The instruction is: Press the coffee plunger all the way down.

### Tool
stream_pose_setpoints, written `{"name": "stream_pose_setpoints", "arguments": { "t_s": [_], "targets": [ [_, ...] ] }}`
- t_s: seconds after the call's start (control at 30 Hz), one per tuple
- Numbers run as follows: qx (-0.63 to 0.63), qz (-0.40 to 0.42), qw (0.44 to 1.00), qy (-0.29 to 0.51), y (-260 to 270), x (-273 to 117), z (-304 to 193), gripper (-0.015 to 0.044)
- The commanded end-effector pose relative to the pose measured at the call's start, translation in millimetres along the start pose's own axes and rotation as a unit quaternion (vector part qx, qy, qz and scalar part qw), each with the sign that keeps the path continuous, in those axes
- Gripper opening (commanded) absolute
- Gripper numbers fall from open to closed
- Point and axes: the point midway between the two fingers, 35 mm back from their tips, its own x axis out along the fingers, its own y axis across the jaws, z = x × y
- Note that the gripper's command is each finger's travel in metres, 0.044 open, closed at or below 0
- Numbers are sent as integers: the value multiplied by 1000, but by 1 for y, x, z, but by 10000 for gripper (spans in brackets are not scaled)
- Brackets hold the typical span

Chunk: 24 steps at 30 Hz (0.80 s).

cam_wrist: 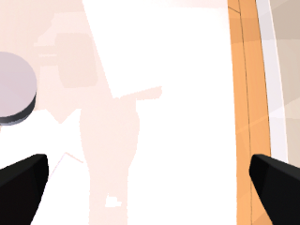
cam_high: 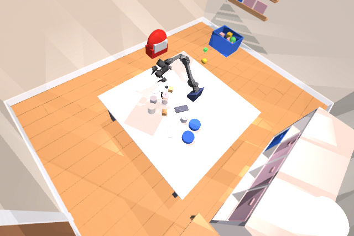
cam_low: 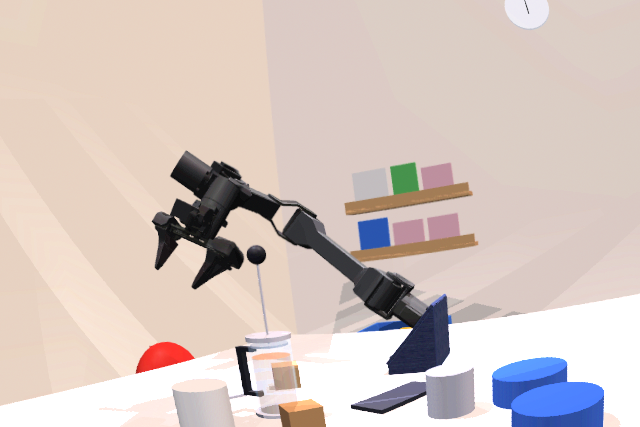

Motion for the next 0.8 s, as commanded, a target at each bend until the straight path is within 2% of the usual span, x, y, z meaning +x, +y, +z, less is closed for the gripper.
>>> {"name": "stream_pose_setpoints", "arguments": {
  "t_s": [0.0, 0.23, 0.37, 0.57, 0.77],
  "targets": [
    [115, 28, 992, -52, 30, -32, 37, 440],
    [157, 89, 978, -106, 74, -68, 71, 440],
    [173, 90, 976, -92, 91, -80, 68, 440],
    [224, 48, 969, -87, 122, -114, 55, 440],
    [283, -3, 944, -166, 133, -154, 52, 440]
  ]
}}
